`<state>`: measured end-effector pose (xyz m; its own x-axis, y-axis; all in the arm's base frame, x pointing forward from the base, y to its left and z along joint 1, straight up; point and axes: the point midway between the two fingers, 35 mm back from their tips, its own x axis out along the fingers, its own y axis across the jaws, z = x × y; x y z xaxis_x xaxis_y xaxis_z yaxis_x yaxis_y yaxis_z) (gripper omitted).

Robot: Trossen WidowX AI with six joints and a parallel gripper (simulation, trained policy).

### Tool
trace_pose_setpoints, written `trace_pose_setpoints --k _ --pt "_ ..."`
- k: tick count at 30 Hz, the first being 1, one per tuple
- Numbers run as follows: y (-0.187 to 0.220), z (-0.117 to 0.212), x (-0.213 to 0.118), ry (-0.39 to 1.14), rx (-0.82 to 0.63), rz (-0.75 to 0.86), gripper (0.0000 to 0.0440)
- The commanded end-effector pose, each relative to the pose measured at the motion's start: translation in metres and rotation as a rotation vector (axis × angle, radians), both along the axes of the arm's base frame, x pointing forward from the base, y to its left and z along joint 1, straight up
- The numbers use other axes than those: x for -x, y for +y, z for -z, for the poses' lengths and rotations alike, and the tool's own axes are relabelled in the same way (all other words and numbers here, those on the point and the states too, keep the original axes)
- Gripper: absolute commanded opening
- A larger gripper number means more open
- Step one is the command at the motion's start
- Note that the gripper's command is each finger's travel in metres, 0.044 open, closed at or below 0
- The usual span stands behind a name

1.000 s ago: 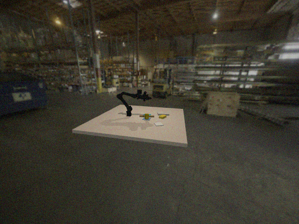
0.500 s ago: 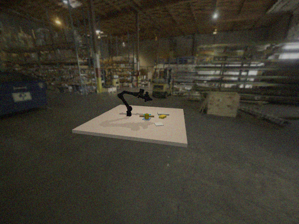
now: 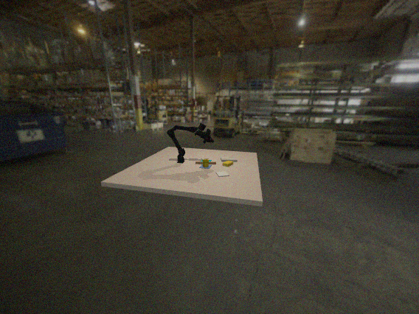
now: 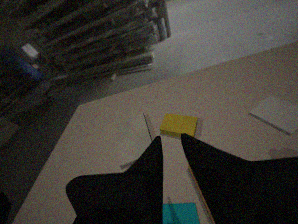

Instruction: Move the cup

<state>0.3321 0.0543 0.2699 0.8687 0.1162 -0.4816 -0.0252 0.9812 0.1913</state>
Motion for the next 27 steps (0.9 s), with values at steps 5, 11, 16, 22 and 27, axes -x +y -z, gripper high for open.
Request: trace_pose_setpoints --k 5,11,16,22,27 --pt "0.006 0.008 0.000 0.124 -0.006 0.007 0.0104" --pt "0.007 0.016 0.001 0.219 0.005 0.012 0.0114" --pt "0.007 0.022 0.002 0.298 0.021 0.015 0.0119" --pt "0.006 0.030 0.004 0.392 0.048 0.017 0.0125" --pt "0.003 0.036 0.006 0.468 0.073 0.017 0.0131"
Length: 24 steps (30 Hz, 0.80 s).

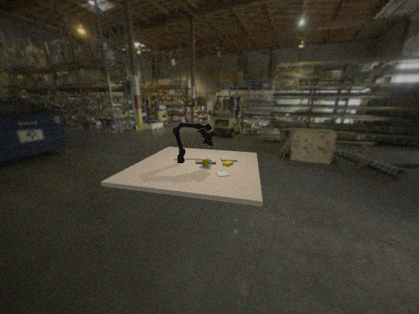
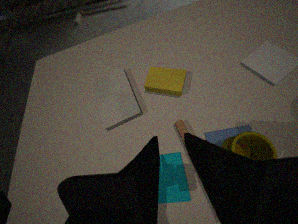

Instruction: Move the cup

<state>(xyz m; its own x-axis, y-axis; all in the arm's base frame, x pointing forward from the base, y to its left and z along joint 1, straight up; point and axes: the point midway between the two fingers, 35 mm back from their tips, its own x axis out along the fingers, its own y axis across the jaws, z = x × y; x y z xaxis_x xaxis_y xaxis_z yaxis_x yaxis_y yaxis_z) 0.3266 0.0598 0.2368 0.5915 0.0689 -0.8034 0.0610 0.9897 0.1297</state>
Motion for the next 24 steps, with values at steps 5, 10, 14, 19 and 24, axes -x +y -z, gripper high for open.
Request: trace_pose_setpoints --k 5,10,14,19,24 --pt "-0.006 0.008 0.003 0.115 0.045 -0.008 0.0133" --pt "-0.012 0.014 0.004 0.188 0.074 -0.018 0.0131" --pt "-0.017 0.019 0.005 0.246 0.099 -0.028 0.0125" --pt "-0.026 0.027 0.006 0.317 0.130 -0.045 0.0118" --pt "-0.035 0.038 0.008 0.388 0.159 -0.064 0.0119"
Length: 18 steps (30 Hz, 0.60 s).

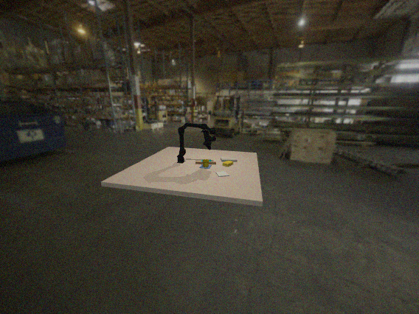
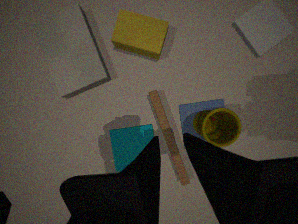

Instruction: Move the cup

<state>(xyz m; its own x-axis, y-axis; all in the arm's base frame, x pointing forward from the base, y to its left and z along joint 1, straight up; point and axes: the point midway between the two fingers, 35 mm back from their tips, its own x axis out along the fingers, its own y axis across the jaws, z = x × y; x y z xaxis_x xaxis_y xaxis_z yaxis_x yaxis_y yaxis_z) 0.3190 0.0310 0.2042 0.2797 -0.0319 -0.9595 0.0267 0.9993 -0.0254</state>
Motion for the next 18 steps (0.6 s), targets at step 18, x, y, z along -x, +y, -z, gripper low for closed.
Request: trace_pose_setpoints --k 18 --pt "-0.045 0.048 0.009 0.244 0.084 -0.073 0.0138"
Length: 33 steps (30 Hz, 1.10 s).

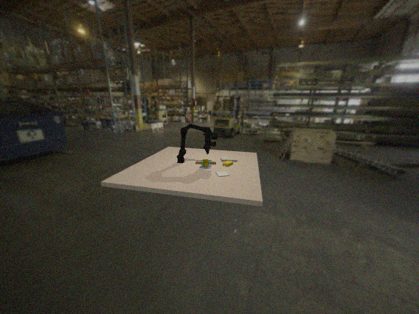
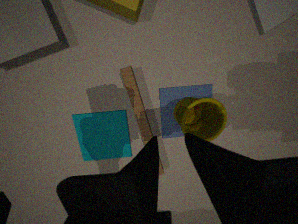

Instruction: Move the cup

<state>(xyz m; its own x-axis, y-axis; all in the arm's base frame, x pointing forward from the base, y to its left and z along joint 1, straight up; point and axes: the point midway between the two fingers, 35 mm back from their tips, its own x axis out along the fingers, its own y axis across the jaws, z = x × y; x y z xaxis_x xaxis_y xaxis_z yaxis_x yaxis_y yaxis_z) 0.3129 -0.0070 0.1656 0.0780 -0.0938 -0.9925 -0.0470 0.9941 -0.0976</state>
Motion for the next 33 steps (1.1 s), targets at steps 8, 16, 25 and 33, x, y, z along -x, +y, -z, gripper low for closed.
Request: trace_pose_setpoints --k 8,16,25,33 --pt "-0.021 0.031 0.006 0.086 0.018 -0.038 0.0155" --pt "-0.032 0.055 0.010 0.130 0.018 -0.076 0.0169" --pt "-0.039 0.086 0.014 0.173 0.010 -0.150 0.0181" --pt "-0.041 0.109 0.017 0.197 -0.002 -0.263 0.0106"
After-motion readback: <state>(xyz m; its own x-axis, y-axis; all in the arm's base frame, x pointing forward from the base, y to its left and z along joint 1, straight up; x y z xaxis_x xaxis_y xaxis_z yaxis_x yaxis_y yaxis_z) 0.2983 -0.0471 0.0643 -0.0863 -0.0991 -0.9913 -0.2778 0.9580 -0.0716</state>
